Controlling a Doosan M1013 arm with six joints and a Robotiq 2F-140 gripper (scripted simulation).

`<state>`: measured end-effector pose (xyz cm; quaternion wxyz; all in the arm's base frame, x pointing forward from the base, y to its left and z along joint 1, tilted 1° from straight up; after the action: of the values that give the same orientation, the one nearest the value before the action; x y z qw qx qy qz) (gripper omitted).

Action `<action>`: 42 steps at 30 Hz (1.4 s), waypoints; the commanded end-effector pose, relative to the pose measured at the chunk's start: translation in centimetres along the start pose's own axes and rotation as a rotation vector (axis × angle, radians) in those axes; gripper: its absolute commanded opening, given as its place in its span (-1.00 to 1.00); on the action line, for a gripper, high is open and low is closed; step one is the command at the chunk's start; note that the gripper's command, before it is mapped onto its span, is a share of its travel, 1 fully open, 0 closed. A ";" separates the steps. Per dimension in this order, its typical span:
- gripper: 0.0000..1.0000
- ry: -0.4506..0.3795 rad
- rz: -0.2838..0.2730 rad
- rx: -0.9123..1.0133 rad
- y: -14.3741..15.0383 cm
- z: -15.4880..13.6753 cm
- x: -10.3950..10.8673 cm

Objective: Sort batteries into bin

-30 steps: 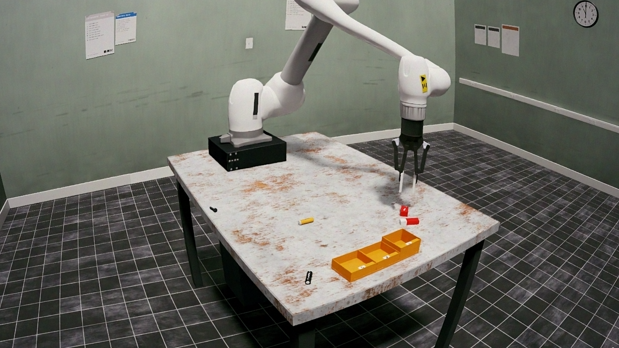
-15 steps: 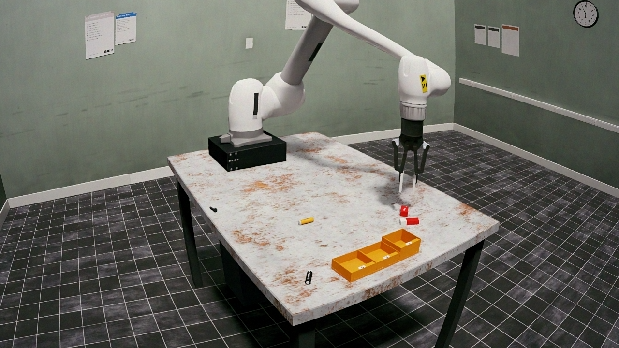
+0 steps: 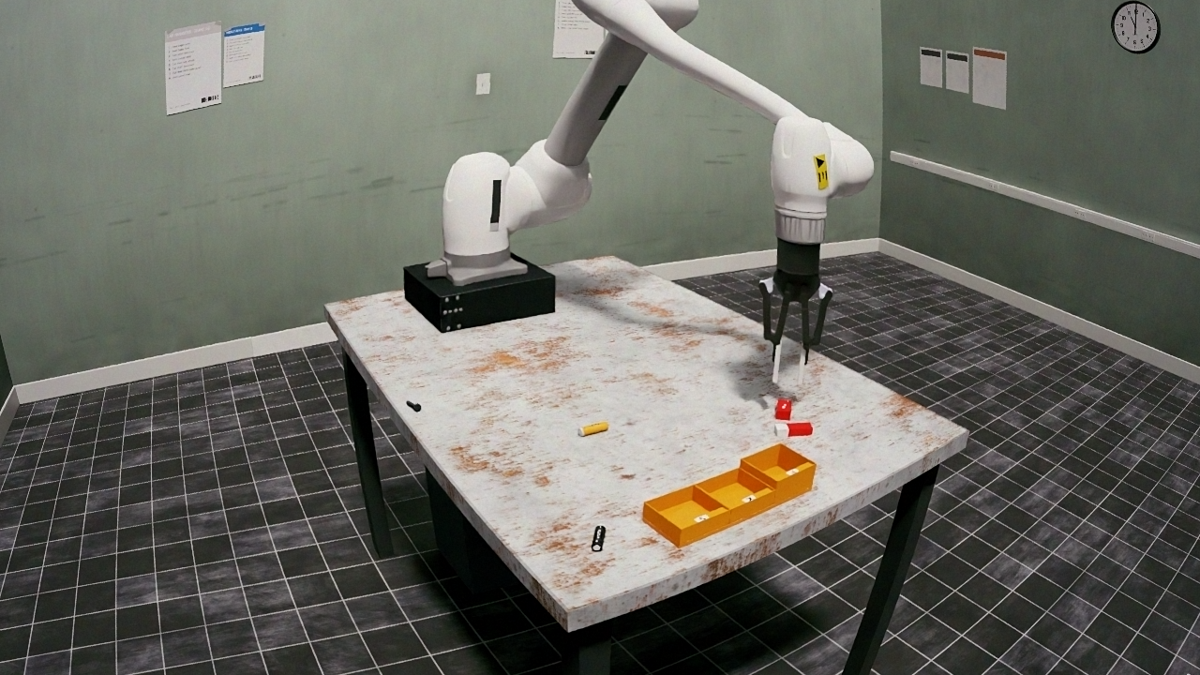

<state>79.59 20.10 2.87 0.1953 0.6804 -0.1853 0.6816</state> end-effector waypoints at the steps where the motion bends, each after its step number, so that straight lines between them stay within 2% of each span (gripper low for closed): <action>1: -0.35 0.000 0.000 0.000 0.0 0.0 -1.2; 11: -0.35 0.000 0.000 0.000 0.0 0.0 -4.9; 23: -0.35 0.000 0.000 0.000 0.0 0.0 -6.1; 35: -0.35 0.000 0.000 0.000 0.0 0.0 -6.1; 36: -0.56 0.000 0.000 0.000 0.0 0.0 -6.1; 42: -0.56 0.000 0.000 0.000 0.0 0.0 -6.1</action>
<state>79.60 20.02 -3.24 0.1953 0.6803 -0.1854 0.6817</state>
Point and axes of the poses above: the point where the finger pads meet when closed, its own x axis back along the fingers, its own y axis across the jaws, z = x × y, the point moved 2 cm from there along x, back along the fingers, and after that the axes turned 15 degrees about x, right-handed, at the moved point
